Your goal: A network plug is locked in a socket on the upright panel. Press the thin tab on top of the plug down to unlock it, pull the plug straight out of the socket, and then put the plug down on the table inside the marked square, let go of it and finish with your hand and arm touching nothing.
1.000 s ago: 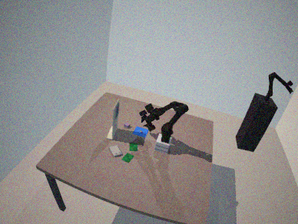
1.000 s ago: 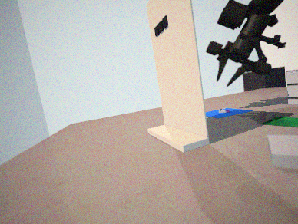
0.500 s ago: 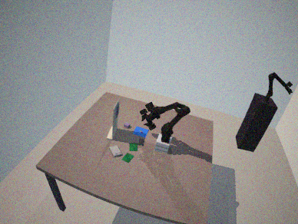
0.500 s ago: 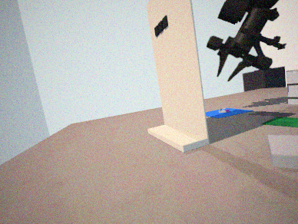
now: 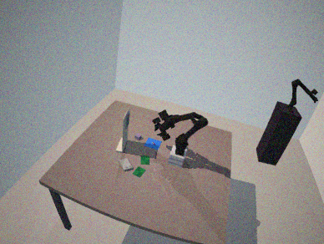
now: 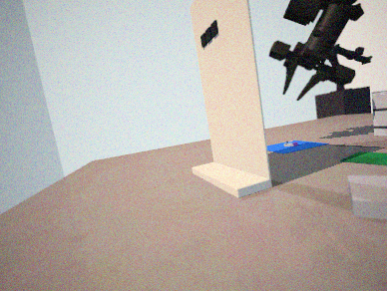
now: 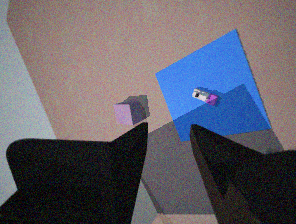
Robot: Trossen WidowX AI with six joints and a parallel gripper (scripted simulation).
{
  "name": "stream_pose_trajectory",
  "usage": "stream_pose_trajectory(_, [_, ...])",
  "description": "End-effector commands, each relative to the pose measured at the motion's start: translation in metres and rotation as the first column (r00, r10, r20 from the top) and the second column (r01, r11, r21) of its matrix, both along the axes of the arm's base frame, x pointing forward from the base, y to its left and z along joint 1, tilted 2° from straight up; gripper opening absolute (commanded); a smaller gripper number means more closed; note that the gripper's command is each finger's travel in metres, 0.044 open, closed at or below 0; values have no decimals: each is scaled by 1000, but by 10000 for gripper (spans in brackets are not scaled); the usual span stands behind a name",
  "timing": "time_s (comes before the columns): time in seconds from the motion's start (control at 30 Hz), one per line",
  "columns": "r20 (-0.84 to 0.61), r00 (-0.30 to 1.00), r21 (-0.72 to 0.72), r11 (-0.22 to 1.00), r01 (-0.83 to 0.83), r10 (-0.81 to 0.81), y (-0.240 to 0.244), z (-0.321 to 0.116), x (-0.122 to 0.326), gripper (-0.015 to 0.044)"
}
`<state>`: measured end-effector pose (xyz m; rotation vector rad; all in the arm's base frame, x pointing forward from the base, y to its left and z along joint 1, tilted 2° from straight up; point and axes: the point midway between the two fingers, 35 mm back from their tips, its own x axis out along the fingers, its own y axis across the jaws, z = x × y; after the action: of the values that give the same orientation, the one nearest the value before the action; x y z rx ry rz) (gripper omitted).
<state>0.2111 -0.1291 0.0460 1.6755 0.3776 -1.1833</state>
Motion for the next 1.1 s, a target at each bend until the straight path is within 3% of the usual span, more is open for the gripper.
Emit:
stream_pose_trajectory(0.0, [6,1000,-4,1000,-1,1,-2,12,4,156])
stream_pose_trajectory(1.03, [11,1000,-7,1000,-5,5,-2,107,1,156])
stream_pose_trajectory(1.07, [11,1000,-7,1000,-5,5,-2,107,1,182])
